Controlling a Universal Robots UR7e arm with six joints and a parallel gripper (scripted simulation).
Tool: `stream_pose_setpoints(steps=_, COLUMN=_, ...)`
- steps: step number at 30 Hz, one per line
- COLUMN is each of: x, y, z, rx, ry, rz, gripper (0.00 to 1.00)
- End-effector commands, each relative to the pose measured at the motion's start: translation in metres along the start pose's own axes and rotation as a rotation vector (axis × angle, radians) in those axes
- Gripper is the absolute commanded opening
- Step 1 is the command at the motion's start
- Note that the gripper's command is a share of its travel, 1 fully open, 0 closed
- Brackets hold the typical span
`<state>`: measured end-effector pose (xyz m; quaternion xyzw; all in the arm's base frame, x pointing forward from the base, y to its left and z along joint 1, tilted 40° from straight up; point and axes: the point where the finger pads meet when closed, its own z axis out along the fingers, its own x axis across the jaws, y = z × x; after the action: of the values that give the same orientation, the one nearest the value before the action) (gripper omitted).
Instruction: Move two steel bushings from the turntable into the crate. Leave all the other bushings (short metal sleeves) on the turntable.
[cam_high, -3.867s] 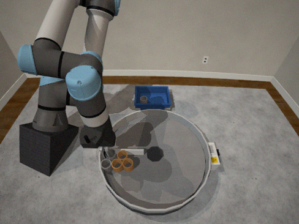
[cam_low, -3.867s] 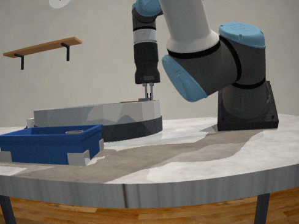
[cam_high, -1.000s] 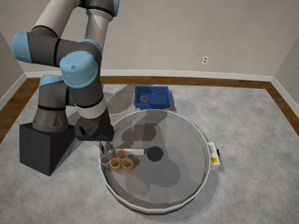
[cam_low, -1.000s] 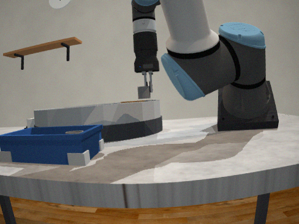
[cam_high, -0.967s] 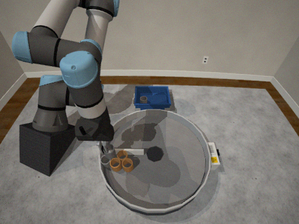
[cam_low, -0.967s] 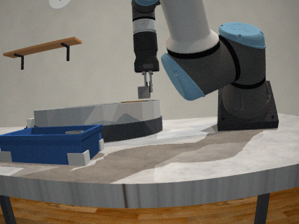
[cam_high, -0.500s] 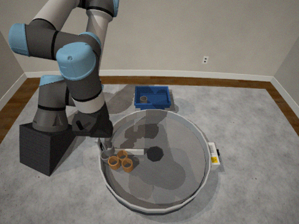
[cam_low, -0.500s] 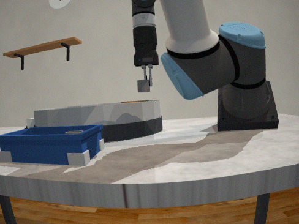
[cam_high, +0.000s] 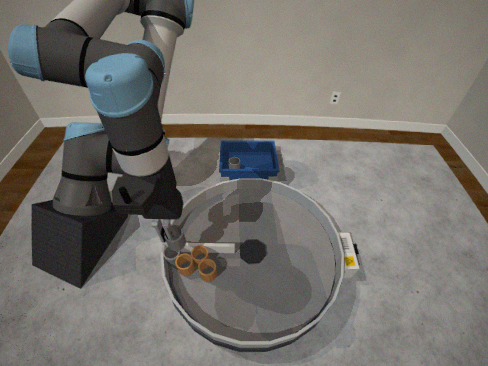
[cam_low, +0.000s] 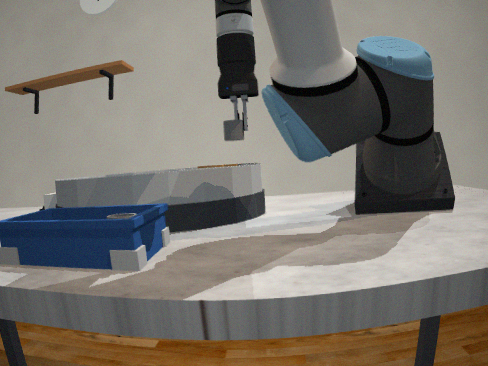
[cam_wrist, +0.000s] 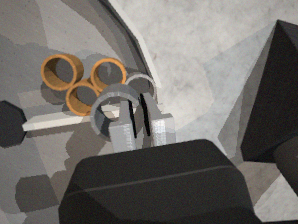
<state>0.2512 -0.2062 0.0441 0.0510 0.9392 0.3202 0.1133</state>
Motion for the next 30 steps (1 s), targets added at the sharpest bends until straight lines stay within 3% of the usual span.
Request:
stream_pose_setpoints(steps=1, x=0.0, y=0.0, z=-0.002, rx=0.001, ry=0.0, rz=0.0, gripper=0.0)
stream_pose_setpoints(steps=4, x=0.0, y=0.0, z=-0.002, rx=0.001, ry=0.0, rz=0.0, gripper=0.0)
stream_pose_setpoints(steps=9, x=-0.03, y=0.048, z=-0.002, rx=0.001, ry=0.0, rz=0.0, gripper=0.0)
stream_pose_setpoints(steps=21, x=-0.03, y=0.048, z=-0.002, rx=0.001, ry=0.0, rz=0.0, gripper=0.0)
stream_pose_setpoints(steps=26, x=-0.059, y=0.095, z=-0.002, rx=0.001, ry=-0.001, rz=0.0, gripper=0.0)
stream_pose_setpoints(steps=30, x=-0.059, y=0.095, z=-0.002, rx=0.001, ry=-0.001, rz=0.0, gripper=0.0)
